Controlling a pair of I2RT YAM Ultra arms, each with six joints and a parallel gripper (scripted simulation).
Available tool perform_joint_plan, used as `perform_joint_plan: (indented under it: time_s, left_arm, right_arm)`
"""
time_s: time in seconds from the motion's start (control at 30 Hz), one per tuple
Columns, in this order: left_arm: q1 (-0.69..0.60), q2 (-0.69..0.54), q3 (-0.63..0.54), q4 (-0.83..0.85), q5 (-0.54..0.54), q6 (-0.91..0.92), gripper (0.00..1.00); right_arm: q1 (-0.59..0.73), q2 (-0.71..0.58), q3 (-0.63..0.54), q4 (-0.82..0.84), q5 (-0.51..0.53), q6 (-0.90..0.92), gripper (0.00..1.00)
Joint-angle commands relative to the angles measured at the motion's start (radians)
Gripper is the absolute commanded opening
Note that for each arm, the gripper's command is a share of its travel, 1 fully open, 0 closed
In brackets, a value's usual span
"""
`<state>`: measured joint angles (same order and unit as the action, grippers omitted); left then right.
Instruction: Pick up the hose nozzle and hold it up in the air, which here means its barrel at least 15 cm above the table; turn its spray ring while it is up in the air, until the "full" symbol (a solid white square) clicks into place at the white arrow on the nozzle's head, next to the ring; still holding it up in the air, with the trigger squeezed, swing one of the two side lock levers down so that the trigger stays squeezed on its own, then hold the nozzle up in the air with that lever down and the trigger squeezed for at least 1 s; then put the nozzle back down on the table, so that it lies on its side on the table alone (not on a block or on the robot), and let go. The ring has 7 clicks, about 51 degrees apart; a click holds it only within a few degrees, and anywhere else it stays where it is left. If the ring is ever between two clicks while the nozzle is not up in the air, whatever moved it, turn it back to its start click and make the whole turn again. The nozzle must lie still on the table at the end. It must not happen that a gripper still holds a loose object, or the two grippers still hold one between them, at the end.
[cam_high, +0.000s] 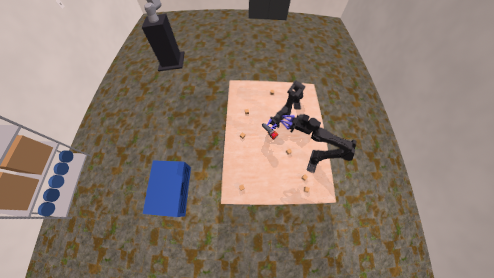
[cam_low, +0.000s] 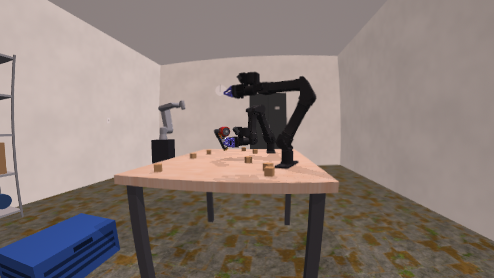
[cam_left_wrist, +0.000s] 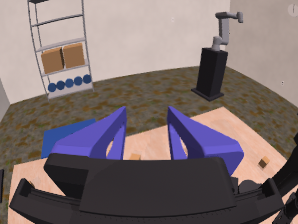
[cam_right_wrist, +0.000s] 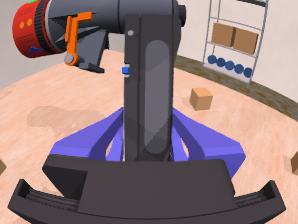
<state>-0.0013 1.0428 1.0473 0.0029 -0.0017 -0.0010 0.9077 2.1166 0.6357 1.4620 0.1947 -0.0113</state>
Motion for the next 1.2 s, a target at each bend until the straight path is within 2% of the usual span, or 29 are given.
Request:
perform_joint_plan:
  time_s: [0.0, 1.17]
  left_arm:
    - [0.008, 0.008, 0.033, 0.007, 0.007, 0.005, 0.37]
    - [0.008, 0.008, 0.033, 0.007, 0.007, 0.005, 0.37]
  right_arm:
    - [-0.003, -0.057, 0.030, 0.109, 0.003, 0.016, 0.35]
    - [0.016, -0.051, 0.030, 0.109, 0.006, 0.014, 0.35]
